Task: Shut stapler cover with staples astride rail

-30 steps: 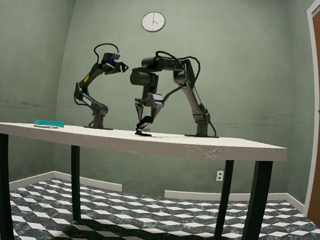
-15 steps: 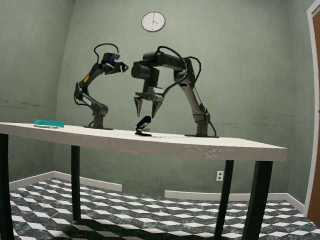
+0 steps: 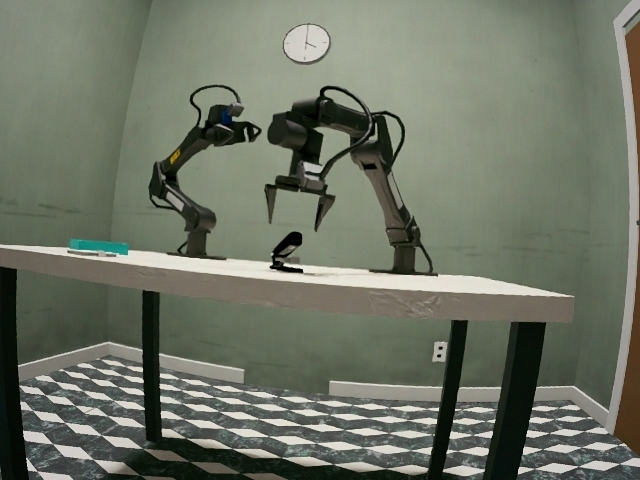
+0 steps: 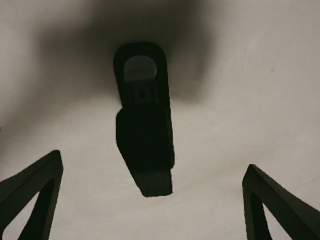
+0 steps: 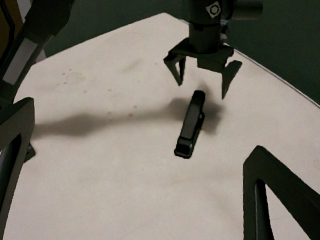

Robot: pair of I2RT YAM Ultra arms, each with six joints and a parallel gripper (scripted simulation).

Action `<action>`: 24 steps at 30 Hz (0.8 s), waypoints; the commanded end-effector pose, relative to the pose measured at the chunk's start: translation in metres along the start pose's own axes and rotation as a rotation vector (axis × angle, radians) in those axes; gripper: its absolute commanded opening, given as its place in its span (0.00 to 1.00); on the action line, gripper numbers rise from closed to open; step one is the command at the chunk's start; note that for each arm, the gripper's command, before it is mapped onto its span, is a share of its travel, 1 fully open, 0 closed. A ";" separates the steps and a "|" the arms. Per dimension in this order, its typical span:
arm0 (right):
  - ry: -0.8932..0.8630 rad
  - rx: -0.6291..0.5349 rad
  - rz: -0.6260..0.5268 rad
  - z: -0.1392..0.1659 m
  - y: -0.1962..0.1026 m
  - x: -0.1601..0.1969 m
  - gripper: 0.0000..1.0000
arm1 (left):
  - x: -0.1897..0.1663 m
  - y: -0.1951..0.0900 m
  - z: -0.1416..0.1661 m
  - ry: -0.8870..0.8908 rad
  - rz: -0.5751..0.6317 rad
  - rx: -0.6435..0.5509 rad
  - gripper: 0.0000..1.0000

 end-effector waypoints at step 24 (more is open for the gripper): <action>-0.003 0.036 0.088 0.058 0.098 -0.039 1.00 | 0.007 -0.024 0.010 0.982 0.177 -0.289 1.00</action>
Point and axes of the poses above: on each arm, the point where the finger pads meet when closed, its own y axis out along the fingers, its own x axis across the jaws, z = x × y, the point moved 1 cm from there along -y, back along the fingers, and after that the axes turned 6 degrees about -y, right-handed, at the moved point
